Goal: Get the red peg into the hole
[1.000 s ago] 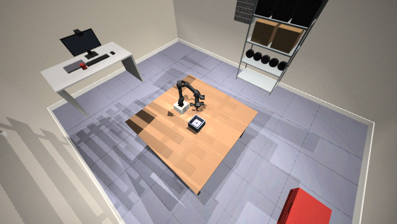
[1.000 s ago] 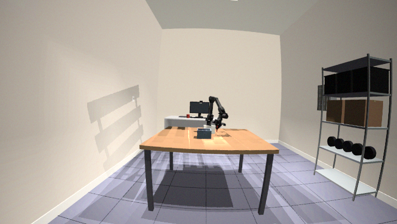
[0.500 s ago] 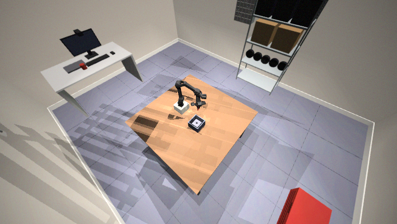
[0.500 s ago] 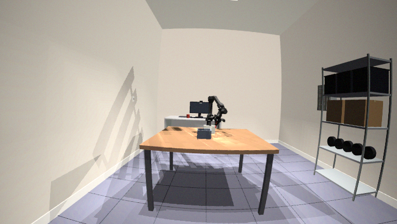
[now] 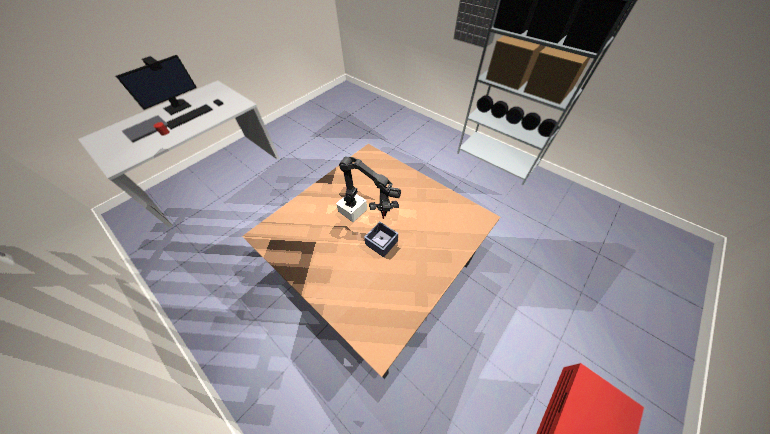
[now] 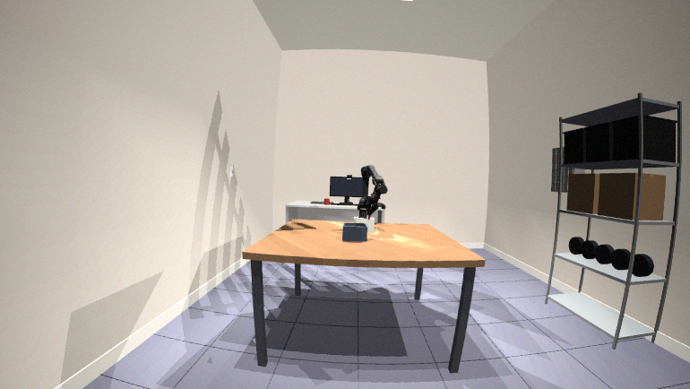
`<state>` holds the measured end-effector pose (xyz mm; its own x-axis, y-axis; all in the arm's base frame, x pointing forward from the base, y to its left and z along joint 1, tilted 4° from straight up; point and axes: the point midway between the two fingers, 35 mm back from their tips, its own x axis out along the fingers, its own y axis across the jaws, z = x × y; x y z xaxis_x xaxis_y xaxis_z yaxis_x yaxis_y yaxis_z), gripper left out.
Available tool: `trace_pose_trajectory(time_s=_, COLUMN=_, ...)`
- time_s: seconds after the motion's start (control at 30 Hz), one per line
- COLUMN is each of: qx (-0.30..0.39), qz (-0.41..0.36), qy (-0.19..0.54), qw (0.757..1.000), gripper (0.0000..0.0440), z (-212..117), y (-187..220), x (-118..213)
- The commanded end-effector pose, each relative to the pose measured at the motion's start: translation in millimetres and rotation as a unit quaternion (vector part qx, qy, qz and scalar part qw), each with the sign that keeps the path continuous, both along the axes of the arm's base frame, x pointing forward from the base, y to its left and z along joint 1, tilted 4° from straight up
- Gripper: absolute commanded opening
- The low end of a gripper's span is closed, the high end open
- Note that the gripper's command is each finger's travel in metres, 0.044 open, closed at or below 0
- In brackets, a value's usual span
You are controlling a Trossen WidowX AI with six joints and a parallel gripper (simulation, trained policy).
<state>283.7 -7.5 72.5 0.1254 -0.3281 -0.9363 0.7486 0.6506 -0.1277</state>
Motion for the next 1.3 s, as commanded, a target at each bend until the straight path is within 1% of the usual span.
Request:
trace_pose_trajectory(time_s=0.0, qx=0.005, qz=-0.009, qy=-0.003, qw=1.0, gripper=0.0, z=1.7, y=-12.7, x=6.5)
trace_pose_trajectory(time_s=0.3, qx=0.013, qz=-0.041, qy=-0.012, qw=0.999, gripper=0.0, z=-1.4, y=-46.2, x=20.2)
trace_pose_trajectory(time_s=0.67, qx=0.025, qz=-0.078, qy=-0.023, qw=0.996, gripper=0.0003, z=-13.3, y=-84.2, x=36.2)
trace_pose_trajectory(time_s=0.87, qx=0.036, qz=-0.093, qy=-0.021, qw=0.995, gripper=0.0005, z=-24.7, y=-98.5, x=42.1)
trace_pose_trajectory(time_s=1.03, qx=0.044, qz=-0.099, qy=-0.016, qw=0.994, gripper=0.0007, z=-40.7, y=-105.7, x=44.9)
trace_pose_trajectory(time_s=1.1, qx=0.046, qz=-0.1, qy=-0.011, qw=0.994, gripper=0.0023, z=-48.4, y=-107.7, x=44.7)
trace_pose_trajectory(time_s=1.13, qx=0.047, qz=-0.099, qy=-0.009, qw=0.994, gripper=0.0041, z=-52.4, y=-108.7, x=44.3)
trace_pose_trajectory(time_s=1.27, qx=0.048, qz=-0.093, qy=0.004, qw=0.995, gripper=0.0136, z=-65.5, y=-112.6, x=42.8)
